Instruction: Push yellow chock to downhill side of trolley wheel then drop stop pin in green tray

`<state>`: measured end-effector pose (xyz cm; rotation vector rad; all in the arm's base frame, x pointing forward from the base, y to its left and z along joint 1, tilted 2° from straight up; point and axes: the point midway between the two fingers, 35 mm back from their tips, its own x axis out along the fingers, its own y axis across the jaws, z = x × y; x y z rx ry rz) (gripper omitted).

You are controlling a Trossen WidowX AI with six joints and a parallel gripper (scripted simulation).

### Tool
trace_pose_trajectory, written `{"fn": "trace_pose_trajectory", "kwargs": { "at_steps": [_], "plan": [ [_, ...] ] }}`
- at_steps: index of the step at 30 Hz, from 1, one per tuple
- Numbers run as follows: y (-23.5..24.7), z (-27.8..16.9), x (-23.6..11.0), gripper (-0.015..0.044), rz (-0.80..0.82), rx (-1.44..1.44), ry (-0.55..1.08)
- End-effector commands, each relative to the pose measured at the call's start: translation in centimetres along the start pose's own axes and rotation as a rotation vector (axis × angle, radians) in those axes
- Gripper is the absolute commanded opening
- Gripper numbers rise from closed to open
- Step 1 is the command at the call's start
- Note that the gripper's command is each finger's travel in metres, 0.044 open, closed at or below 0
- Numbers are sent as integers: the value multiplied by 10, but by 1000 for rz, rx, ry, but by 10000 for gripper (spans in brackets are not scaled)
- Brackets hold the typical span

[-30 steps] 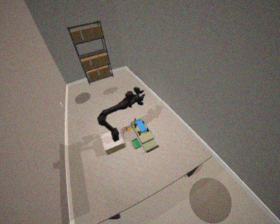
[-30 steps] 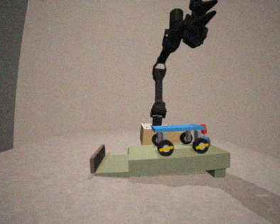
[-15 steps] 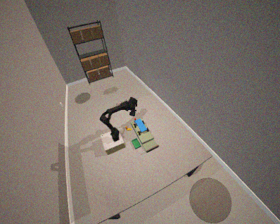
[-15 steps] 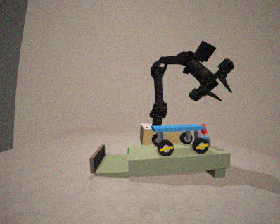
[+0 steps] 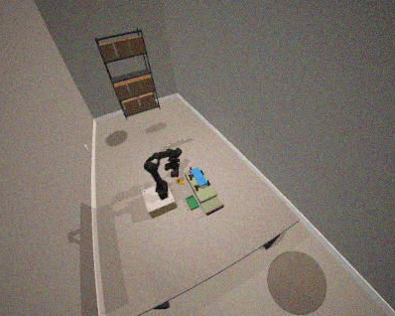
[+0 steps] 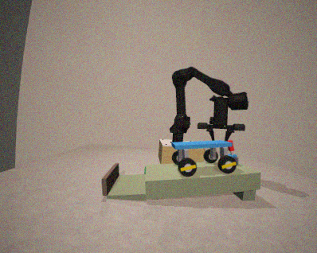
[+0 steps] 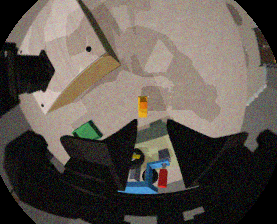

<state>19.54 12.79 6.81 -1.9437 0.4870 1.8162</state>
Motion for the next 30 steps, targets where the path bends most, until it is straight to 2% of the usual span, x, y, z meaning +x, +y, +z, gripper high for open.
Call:
{"fn": "trace_pose_trajectory", "kwargs": {
  "at_steps": [1, 5, 18, 30],
  "plan": [
    [7, 3, 4, 190, 40, -21, -3],
    [6, 3, 5, 190, 40, -21, -3],
    [8, 3, 47, 190, 41, -21, -3],
    [8, 3, 59, 190, 41, -21, -3]
  ]
}}
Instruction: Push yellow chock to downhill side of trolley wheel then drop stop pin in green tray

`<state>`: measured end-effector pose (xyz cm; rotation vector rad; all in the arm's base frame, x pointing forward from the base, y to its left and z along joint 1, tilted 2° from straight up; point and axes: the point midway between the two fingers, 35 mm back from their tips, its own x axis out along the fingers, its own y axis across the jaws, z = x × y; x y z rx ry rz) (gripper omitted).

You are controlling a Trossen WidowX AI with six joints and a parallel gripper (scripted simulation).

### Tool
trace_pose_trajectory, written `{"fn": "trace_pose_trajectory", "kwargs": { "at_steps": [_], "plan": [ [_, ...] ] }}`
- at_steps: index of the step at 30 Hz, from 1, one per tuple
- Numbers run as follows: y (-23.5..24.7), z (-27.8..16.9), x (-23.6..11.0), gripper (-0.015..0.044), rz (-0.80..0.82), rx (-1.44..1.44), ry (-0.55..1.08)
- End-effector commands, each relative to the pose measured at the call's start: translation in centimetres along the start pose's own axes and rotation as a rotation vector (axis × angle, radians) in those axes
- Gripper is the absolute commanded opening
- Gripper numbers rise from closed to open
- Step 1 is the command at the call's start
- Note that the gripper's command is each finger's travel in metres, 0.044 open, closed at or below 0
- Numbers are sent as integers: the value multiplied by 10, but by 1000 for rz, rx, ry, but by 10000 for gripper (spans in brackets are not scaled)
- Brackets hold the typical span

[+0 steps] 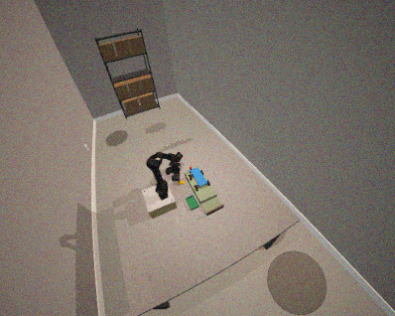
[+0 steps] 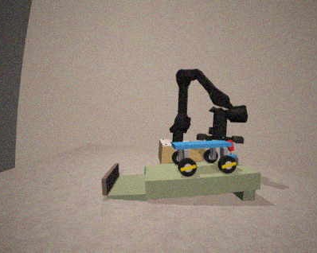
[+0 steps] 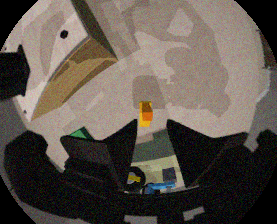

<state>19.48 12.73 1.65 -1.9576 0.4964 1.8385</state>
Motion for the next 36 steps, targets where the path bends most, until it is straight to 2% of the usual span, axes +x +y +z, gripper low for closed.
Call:
{"fn": "trace_pose_trajectory", "kwargs": {
  "at_steps": [1, 36],
  "plan": [
    [3, 1, 9, 190, 19, -5, -4],
    [5, 1, 47, 190, 20, -5, -4]
  ]
}}
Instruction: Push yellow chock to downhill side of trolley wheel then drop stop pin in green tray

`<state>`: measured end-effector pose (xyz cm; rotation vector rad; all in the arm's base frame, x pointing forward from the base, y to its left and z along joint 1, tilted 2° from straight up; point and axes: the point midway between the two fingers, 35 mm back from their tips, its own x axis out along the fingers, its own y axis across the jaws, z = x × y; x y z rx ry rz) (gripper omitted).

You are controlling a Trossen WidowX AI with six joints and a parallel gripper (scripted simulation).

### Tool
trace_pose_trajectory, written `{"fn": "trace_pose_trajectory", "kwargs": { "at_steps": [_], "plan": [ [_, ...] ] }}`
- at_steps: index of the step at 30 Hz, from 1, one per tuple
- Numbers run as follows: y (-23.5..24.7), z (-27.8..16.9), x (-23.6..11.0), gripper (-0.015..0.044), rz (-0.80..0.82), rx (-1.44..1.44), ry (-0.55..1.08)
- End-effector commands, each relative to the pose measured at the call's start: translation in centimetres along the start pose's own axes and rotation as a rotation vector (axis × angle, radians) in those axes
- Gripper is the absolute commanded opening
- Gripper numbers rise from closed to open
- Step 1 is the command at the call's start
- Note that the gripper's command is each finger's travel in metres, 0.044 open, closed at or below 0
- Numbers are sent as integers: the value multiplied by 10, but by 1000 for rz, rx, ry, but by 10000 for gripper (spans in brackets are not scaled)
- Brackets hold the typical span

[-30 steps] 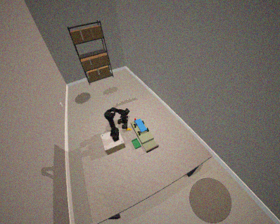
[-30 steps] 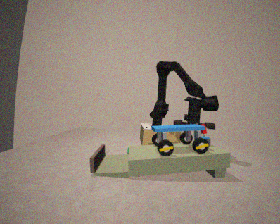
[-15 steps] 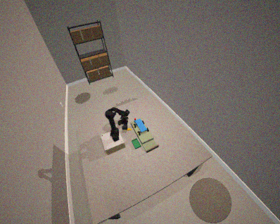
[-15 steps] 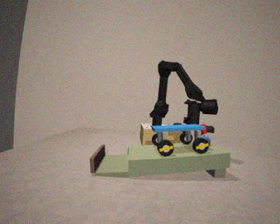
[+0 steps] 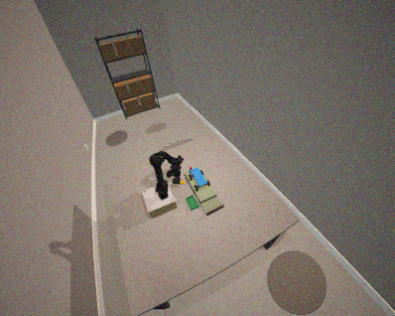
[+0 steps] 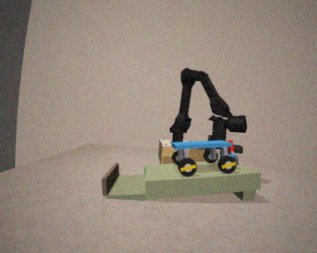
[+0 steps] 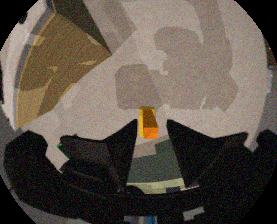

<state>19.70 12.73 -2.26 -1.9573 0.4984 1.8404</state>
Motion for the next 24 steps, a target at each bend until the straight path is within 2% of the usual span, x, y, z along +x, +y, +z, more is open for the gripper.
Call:
{"fn": "trace_pose_trajectory", "kwargs": {
  "at_steps": [1, 12, 16, 24],
  "plan": [
    [4, 1, 9, 190, 18, -5, -3],
    [5, 1, 14, 190, 18, -5, -3],
    [3, 1, 12, 85, 7, 0, -3],
    [3, 1, 12, 32, 7, 0, -3]
  ]
}}
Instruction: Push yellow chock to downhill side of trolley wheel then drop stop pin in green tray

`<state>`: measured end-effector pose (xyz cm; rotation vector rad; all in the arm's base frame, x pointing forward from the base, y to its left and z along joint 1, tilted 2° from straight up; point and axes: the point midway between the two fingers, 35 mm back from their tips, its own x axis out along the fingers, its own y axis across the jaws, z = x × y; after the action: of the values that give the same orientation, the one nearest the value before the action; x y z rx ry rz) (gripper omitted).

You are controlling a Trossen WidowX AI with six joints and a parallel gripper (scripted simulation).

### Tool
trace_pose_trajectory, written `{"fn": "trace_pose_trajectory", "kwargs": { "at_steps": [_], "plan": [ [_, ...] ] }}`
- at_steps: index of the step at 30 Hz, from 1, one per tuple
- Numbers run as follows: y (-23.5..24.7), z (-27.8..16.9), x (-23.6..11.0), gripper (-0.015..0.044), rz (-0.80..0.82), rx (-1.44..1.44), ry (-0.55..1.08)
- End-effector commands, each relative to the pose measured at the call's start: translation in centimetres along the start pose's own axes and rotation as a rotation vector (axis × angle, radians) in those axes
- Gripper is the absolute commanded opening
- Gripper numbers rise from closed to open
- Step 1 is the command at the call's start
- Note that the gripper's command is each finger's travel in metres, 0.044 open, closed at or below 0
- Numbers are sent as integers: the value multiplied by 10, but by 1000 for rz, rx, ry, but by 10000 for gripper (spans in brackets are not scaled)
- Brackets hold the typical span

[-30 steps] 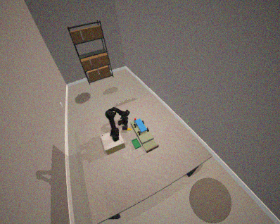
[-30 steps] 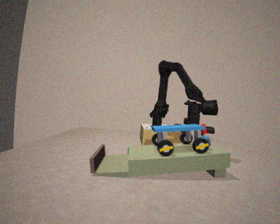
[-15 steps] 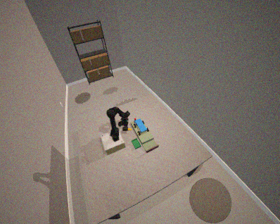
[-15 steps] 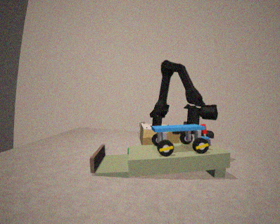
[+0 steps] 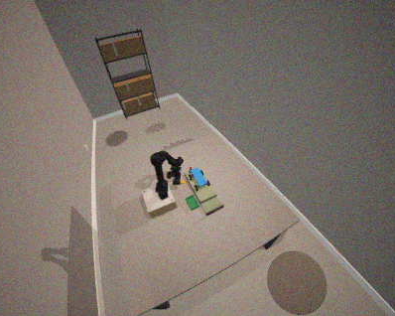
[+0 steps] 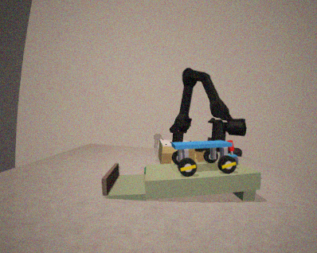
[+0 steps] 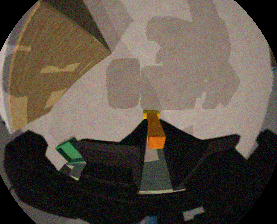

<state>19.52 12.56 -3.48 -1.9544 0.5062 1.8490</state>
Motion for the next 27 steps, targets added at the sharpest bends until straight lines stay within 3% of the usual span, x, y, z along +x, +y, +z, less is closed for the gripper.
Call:
{"fn": "trace_pose_trajectory", "kwargs": {
  "at_steps": [1, 2, 27],
  "plan": [
    [0, 0, 0, 25, -2, 0, 1],
    [0, 0, -1, 0, -1, 0, 1],
    [5, 4, -85, 0, 9, -4, 0]
  ]
}}
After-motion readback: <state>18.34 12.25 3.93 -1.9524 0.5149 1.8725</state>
